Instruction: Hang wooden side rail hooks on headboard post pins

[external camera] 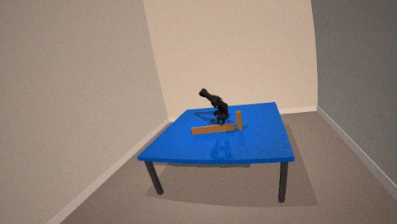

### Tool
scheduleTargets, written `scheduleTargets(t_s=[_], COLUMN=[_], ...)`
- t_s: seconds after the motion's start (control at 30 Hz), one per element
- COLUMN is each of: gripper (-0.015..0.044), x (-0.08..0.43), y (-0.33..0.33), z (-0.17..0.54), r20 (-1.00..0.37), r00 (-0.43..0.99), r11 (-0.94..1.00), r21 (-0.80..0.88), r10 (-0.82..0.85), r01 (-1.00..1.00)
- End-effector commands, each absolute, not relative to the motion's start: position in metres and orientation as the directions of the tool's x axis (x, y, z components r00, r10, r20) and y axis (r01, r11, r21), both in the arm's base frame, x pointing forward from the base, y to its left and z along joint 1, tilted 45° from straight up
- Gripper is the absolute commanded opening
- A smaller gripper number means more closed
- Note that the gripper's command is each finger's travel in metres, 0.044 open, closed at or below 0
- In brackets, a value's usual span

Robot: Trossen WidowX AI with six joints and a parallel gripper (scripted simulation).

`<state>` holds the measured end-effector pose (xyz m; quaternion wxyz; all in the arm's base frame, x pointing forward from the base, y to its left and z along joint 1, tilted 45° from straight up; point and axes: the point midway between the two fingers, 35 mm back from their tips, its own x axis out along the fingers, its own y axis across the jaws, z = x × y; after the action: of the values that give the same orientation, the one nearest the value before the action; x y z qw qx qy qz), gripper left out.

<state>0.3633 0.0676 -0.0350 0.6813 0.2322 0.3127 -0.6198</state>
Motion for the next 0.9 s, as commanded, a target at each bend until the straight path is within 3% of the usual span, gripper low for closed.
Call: scheduleTargets(t_s=[0.0, 0.87], gripper=[0.044, 0.044], x=[0.362, 0.364], y=[0.061, 0.031], z=[-0.041, -0.071], r20=[-0.71, -0.709], r00=[0.032, 0.032], r11=[0.127, 0.127], r21=[-0.081, -0.081], r10=[-0.704, -0.705], r01=[0.989, 0.989])
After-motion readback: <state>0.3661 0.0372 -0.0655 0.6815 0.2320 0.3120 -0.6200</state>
